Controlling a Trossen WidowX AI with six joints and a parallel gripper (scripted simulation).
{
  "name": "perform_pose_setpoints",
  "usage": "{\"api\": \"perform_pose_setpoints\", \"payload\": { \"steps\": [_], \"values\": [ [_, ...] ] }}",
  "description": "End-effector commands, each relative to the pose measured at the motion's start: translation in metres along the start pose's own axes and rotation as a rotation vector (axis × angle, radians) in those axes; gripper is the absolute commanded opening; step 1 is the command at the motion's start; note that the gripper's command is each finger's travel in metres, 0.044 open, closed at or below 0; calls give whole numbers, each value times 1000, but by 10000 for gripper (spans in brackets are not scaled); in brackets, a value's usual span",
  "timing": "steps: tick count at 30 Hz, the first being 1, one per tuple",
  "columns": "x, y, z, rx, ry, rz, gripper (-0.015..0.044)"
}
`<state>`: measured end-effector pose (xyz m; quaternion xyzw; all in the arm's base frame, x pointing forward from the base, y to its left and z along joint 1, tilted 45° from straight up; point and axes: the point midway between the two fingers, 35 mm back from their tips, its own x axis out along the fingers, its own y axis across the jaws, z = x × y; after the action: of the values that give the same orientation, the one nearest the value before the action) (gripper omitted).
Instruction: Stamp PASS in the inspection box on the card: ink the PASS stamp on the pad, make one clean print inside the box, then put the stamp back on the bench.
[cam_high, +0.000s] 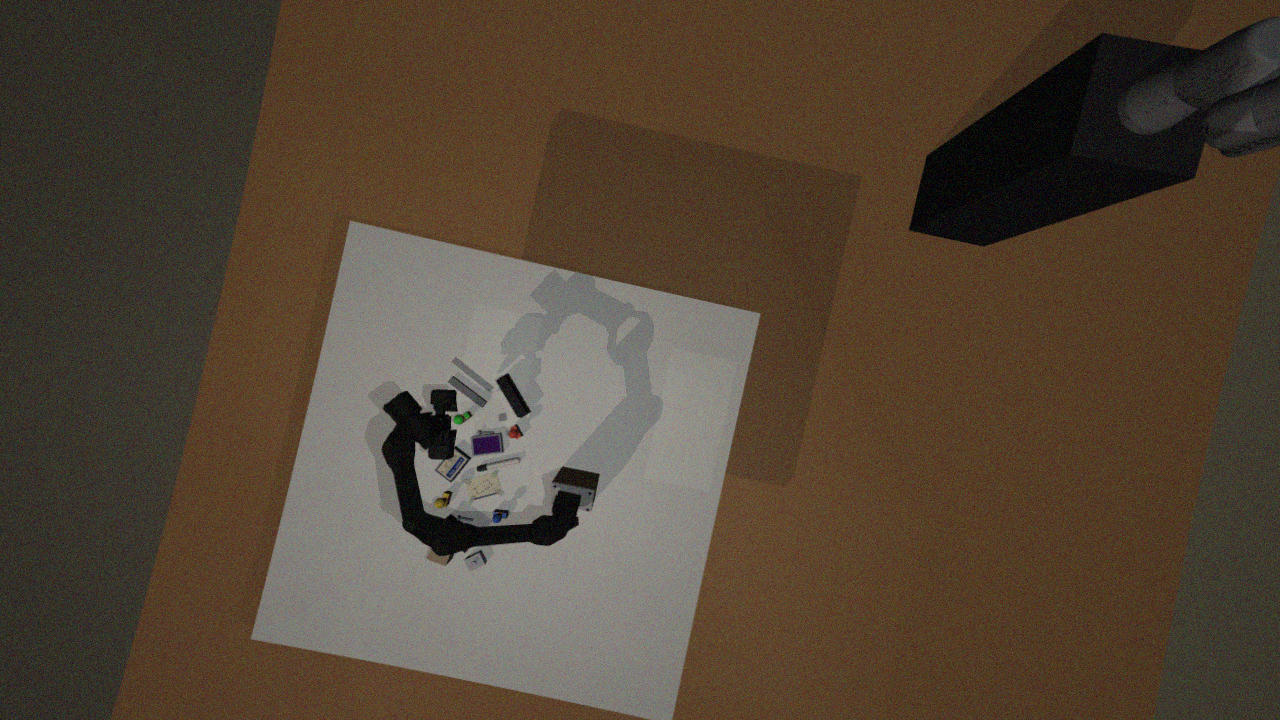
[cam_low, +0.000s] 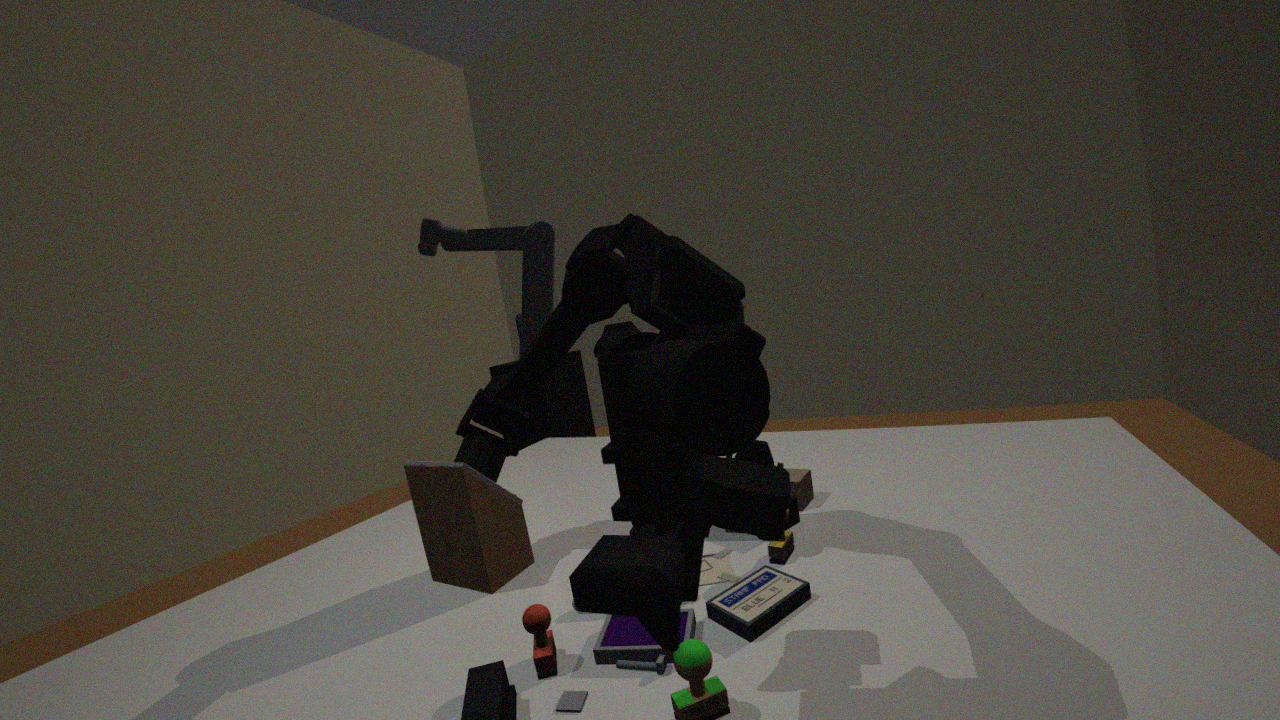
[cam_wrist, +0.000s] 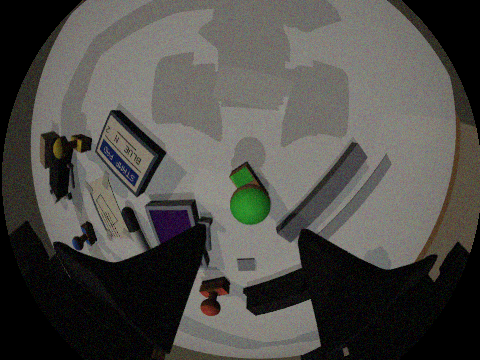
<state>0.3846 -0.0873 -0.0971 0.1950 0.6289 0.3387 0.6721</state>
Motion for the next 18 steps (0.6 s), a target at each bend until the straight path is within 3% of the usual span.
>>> {"api": "perform_pose_setpoints", "payload": {
  "steps": [1, 18],
  "values": [
    [-54, 1, 0, -9, -25, -21, 268],
    [-57, 1, -1, -9, -25, -21, 268]
  ]
}}
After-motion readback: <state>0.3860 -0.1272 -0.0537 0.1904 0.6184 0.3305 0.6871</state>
